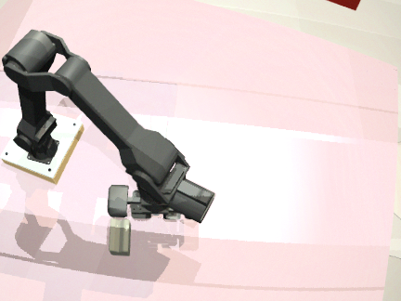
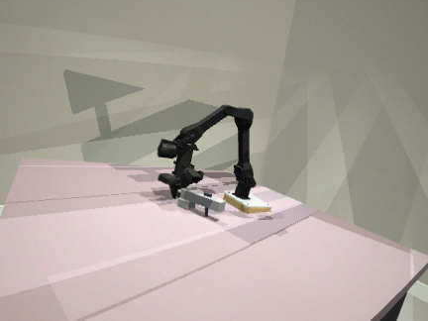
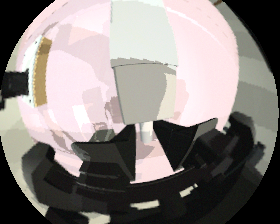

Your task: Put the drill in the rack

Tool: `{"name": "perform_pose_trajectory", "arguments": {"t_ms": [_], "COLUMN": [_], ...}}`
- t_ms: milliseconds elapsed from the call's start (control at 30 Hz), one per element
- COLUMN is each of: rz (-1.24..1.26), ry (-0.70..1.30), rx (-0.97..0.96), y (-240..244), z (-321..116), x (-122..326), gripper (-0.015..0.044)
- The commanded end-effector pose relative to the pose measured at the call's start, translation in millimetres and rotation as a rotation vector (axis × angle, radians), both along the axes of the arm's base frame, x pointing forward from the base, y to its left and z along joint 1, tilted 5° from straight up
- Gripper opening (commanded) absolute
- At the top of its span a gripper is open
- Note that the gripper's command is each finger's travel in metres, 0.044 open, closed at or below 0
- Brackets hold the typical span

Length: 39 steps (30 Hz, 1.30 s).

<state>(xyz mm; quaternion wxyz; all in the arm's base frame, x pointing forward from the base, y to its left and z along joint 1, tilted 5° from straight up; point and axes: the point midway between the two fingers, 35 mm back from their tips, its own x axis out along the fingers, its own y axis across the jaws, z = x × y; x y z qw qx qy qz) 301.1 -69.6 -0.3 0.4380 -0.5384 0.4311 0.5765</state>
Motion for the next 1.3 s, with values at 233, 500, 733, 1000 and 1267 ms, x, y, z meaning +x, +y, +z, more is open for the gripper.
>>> {"name": "perform_pose_trajectory", "arguments": {"t_ms": [233,500,733,1000,1267], "rz": [-0.001,-0.004,-0.004,-0.004,-0.004], "ry": [0.001,0.004,0.004,0.004,0.003], "rx": [0.0,0.0,-0.001,-0.002,-0.003], "y": [-0.9,-8.8,-17.5,-29.9,-40.0], "z": [0.1,-0.7,-1.2,-2.0,-2.9], "x": [0.0,1.5,3.7,6.8,9.3], "gripper": [0.0,0.0,0.0,0.0,0.0]}}
